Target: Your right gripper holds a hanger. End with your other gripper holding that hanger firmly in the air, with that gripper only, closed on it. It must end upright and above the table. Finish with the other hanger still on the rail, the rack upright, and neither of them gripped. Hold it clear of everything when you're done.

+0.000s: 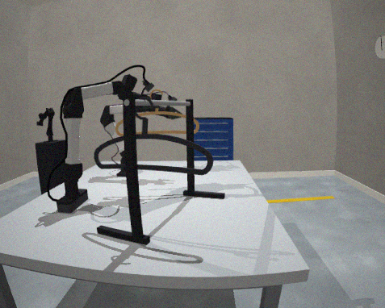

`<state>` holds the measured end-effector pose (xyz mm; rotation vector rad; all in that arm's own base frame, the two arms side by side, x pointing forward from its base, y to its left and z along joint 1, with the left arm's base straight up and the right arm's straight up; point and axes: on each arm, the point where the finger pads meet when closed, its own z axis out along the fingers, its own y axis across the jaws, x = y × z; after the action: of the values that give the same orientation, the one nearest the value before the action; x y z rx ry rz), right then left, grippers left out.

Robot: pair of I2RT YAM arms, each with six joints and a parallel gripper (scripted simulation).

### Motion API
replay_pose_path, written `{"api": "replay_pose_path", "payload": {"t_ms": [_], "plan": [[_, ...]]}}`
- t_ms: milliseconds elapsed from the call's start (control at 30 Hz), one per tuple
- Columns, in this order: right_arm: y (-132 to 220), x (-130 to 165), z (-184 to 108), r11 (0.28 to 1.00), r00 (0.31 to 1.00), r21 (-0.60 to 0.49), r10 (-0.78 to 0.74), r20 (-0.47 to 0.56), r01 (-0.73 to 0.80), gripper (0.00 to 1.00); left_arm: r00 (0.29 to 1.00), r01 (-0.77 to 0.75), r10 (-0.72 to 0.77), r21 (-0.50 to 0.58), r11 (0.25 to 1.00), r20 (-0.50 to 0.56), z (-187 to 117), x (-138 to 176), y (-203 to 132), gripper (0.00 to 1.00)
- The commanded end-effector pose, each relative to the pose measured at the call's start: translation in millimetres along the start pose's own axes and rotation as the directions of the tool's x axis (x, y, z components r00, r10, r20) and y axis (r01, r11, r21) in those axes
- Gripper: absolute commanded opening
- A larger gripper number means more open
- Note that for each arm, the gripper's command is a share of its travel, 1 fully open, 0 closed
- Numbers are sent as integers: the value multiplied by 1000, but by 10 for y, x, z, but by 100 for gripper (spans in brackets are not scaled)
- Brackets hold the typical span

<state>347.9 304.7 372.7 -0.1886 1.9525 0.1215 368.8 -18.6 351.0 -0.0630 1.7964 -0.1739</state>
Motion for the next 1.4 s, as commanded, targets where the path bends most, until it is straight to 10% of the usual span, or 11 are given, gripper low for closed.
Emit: {"api": "replay_pose_path", "payload": {"t_ms": [0,467,933,1367], "plan": [[-78,-171,-259,998,997,-4,56,58,-55,1,979,180,-165,133,975,-119,-251,-57,-341,47],[-6,-44,-486,998,997,-10,57,59,-57,1,769,596,-406,326,734,-493,-641,-30,-1190,47],[59,167,-784,999,998,-5,42,44,-42,1,325,940,-355,257,226,-876,-1087,88,-2121,47],[145,189,-844,1000,1000,-10,19,22,-19,1,159,985,-273,133,111,-949,-1157,368,-2390,47]]}}
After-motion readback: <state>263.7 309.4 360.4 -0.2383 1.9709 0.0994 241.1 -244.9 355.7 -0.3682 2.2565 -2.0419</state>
